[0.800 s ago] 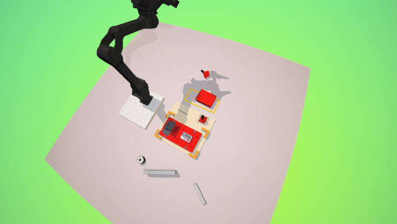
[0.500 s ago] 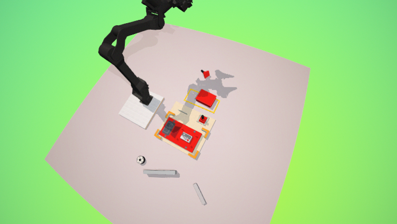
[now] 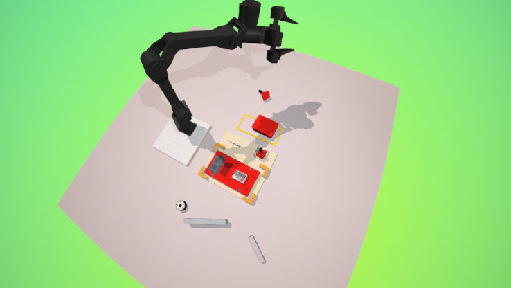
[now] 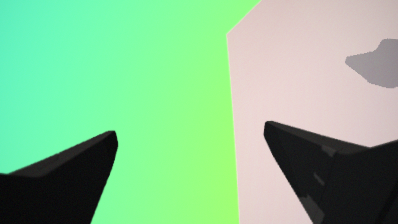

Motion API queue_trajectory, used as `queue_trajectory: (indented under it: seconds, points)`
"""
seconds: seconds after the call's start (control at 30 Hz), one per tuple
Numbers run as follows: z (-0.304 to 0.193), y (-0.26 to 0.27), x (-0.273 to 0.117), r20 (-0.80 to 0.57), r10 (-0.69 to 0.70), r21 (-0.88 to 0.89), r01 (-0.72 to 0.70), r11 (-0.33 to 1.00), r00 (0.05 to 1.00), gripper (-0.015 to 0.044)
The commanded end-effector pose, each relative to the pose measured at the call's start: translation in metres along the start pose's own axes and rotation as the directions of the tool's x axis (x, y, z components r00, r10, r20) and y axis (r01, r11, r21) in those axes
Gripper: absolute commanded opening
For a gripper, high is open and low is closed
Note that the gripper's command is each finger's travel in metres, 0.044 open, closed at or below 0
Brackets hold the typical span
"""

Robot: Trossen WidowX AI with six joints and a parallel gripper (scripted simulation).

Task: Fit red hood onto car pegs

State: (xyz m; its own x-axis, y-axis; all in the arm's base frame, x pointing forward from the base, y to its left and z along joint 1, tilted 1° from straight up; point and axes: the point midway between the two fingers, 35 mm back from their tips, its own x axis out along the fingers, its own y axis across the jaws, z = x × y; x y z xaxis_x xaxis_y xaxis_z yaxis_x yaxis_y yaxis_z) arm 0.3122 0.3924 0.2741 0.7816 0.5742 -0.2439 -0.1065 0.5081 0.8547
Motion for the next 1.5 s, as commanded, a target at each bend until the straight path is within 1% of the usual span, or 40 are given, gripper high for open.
queue_trajectory:
  seconds: [0.0, 0.17, 0.3, 0.4, 0.5, 0.6, 0.63, 0.67, 0.7, 1.47]
  points:
    - [0.017, -0.045, 0.013, -0.043, -0.165, -0.139, 0.158, 0.978, 0.985, 0.044]
    - [0.034, -0.097, 0.015, -0.092, -0.351, -0.262, 0.317, 0.912, 0.932, 0.044]
    - [0.053, -0.155, 0.004, -0.157, -0.555, -0.373, 0.472, 0.799, 0.817, 0.044]
    - [0.066, -0.195, -0.015, -0.217, -0.685, -0.442, 0.555, 0.704, 0.696, 0.044]
    - [0.078, -0.229, -0.04, -0.289, -0.781, -0.499, 0.609, 0.616, 0.553, 0.044]
    - [0.089, -0.259, -0.076, -0.39, -0.845, -0.552, 0.642, 0.532, 0.365, 0.044]
    - [0.092, -0.266, -0.087, -0.42, -0.852, -0.563, 0.647, 0.514, 0.311, 0.044]
    - [0.094, -0.269, -0.094, -0.439, -0.854, -0.569, 0.649, 0.505, 0.279, 0.044]
    - [0.094, -0.27, -0.096, -0.445, -0.854, -0.571, 0.65, 0.502, 0.268, 0.044]
    - [0.089, -0.281, -0.09, -0.445, -0.854, -0.571, 0.65, 0.502, 0.268, 0.044]
